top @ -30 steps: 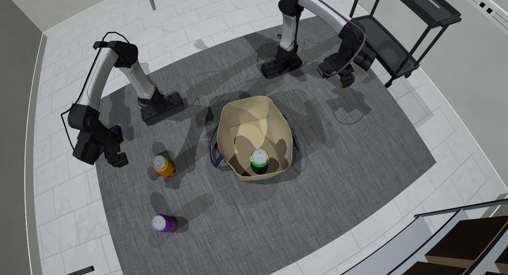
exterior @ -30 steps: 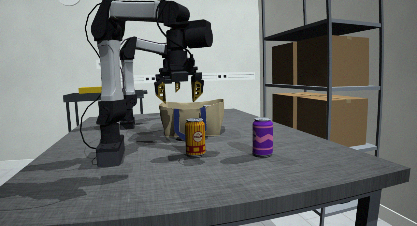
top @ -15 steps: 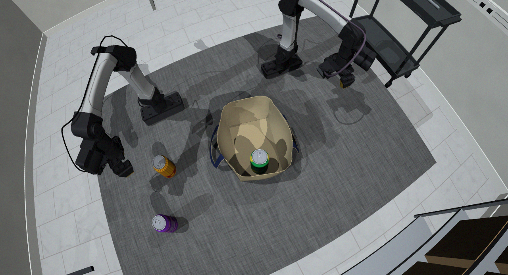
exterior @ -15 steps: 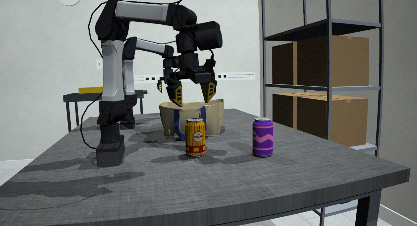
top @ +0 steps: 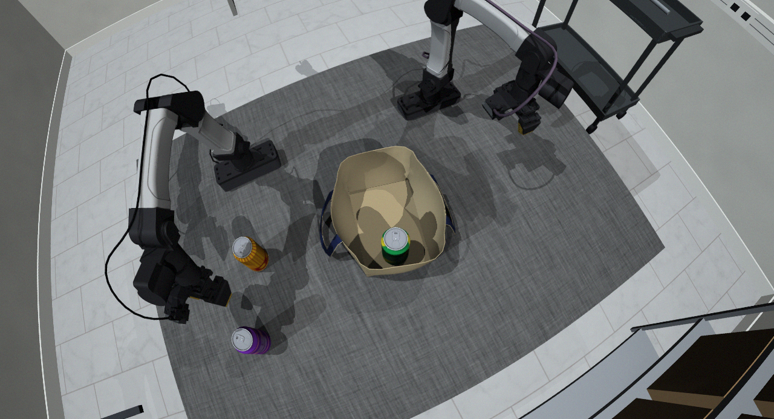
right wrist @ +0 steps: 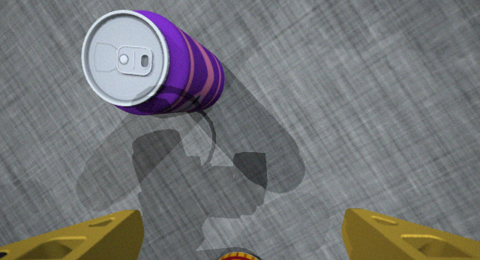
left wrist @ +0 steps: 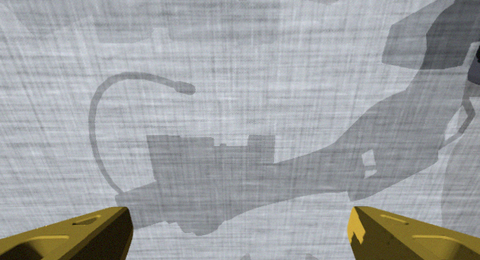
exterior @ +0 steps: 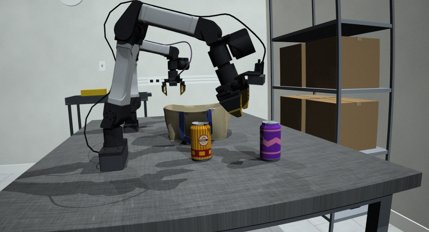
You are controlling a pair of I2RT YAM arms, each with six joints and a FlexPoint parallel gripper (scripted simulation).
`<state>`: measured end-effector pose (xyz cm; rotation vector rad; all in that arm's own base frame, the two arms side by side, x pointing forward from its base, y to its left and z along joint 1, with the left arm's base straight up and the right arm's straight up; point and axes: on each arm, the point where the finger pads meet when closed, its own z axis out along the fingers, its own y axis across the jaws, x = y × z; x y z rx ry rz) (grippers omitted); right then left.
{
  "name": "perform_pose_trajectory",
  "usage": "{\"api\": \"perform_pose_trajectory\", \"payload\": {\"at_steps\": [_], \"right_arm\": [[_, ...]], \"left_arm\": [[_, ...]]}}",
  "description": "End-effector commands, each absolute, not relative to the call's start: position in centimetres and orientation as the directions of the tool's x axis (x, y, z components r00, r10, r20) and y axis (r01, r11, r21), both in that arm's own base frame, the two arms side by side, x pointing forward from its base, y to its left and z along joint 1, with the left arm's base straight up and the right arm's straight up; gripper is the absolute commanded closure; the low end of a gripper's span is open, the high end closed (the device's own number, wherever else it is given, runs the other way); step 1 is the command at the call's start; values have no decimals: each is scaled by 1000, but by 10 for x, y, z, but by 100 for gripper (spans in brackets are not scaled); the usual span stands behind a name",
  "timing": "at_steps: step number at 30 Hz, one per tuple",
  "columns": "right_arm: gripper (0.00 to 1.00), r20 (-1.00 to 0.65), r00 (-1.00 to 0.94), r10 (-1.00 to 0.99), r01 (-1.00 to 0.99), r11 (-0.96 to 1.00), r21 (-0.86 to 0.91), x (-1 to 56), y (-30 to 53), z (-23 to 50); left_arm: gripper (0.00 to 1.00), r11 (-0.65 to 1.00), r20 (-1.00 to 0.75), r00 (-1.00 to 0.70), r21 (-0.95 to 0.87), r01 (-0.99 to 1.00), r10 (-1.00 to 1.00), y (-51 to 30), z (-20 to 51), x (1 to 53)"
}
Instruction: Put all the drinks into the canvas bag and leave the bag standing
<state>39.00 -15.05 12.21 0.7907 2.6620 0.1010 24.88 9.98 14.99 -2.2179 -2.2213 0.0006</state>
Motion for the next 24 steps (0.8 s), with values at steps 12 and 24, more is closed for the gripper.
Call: {"api": "perform_pose_trajectory", "payload": {"at_steps": [12, 24], "right_arm": [[16, -649, -754, -106, -112, 993, -33, 511, -128, 129], [16, -656, -750, -78, -84, 996, -22, 511, -122, 141]], "left_arm": [[14, 1, 14, -1, 14, 1000, 1000, 100, 152, 255], [14, 1, 14, -1, 14, 1000, 1000, 100, 152, 255]]}}
